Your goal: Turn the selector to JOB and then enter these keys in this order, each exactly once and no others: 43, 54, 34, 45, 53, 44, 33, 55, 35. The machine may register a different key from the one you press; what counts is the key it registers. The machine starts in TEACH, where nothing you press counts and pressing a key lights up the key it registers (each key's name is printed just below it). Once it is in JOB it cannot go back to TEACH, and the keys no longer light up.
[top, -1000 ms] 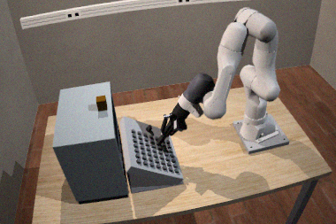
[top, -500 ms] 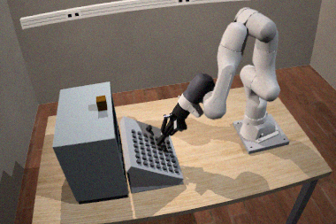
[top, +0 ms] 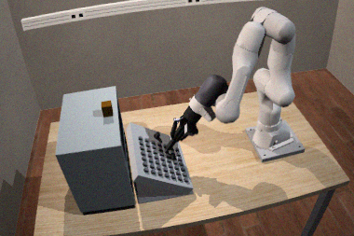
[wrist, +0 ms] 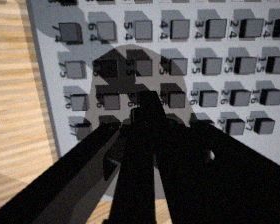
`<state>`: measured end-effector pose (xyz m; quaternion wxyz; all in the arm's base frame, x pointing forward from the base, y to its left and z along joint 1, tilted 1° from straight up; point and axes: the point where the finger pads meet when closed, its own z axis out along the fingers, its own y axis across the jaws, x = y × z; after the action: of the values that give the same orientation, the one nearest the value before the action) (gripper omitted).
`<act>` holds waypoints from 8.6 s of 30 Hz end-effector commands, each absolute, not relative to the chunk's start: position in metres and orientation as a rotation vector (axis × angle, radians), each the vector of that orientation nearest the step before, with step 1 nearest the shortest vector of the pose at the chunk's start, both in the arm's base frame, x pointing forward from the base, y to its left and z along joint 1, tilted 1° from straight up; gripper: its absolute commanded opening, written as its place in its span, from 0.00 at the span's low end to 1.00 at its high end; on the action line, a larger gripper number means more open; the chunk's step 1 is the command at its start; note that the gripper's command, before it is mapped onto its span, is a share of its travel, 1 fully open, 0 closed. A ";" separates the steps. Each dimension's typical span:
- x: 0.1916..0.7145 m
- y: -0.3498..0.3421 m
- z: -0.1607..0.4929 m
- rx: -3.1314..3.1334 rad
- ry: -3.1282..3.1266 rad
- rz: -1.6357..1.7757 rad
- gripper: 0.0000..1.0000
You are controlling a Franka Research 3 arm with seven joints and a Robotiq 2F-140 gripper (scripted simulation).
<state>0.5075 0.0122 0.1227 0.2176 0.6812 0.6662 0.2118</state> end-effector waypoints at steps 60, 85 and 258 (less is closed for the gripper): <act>0.480 0.080 0.099 1.880 1.860 0.569 0.10; 0.481 0.080 0.098 1.880 1.860 0.569 0.10; 0.500 0.046 0.130 1.880 1.860 0.569 0.10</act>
<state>0.4968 0.0454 0.1298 0.2135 0.6842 0.6668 0.2041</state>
